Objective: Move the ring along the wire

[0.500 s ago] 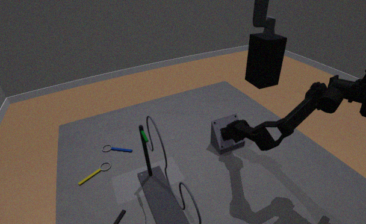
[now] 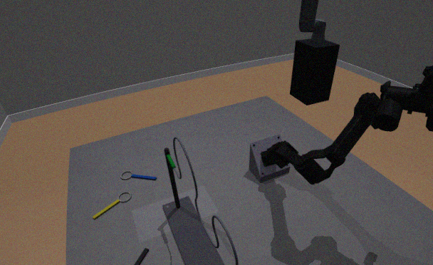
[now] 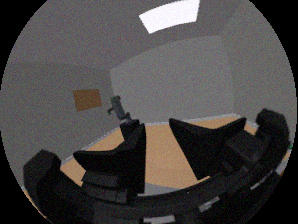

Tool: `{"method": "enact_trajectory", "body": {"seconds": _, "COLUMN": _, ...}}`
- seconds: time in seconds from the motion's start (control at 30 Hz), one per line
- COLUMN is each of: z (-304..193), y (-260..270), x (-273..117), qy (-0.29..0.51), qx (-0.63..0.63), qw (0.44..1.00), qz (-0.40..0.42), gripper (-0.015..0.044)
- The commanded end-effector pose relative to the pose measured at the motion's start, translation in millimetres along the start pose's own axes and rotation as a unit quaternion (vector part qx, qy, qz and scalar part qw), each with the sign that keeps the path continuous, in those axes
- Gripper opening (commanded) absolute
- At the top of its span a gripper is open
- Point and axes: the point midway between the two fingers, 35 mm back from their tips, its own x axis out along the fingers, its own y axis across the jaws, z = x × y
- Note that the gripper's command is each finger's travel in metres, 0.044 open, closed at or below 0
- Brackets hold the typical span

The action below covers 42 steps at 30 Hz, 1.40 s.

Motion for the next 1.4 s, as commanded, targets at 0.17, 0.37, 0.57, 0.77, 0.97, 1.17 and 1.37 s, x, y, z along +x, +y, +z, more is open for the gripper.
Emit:
{"method": "enact_trajectory", "body": {"seconds": 0.17, "z": 48.9, "y": 16.7, "x": -27.5, "qy": -0.066, "qx": 0.091, "qw": 0.989, "qz": 0.100, "gripper": 0.0160}}
{"method": "enact_trajectory", "body": {"seconds": 0.37, "z": 87.7, "y": 21.9, "x": -55.3, "qy": -0.116, "qx": 0.172, "qw": 0.964, "qz": 0.166, "gripper": 0.0160}}
{"method": "enact_trajectory", "body": {"seconds": 0.57, "z": 125.7, "y": 17.0, "x": -87.7, "qy": -0.165, "qx": 0.253, "qw": 0.925, "qz": 0.231, "gripper": 0.0160}}
{"method": "enact_trajectory", "body": {"seconds": 0.77, "z": 160.4, "y": 1.7, "x": -122.9, "qy": -0.212, "qx": 0.331, "qw": 0.871, "qz": 0.293, "gripper": 0.0160}}
{"method": "enact_trajectory", "body": {"seconds": 0.97, "z": 189.5, "y": -23.8, "x": -159.2, "qy": -0.257, "qx": 0.405, "qw": 0.805, "qz": 0.350, "gripper": 0.0160}}
{"method": "enact_trajectory", "body": {"seconds": 1.17, "z": 211.4, "y": -58.7, "x": -195.0, "qy": -0.298, "qx": 0.472, "qw": 0.725, "qz": 0.403, "gripper": 0.0160}}
{"method": "enact_trajectory", "body": {"seconds": 1.37, "z": 224.6, "y": -101.5, "x": -228.5, "qy": -0.335, "qx": 0.532, "qw": 0.634, "qz": 0.450, "gripper": 0.0160}}
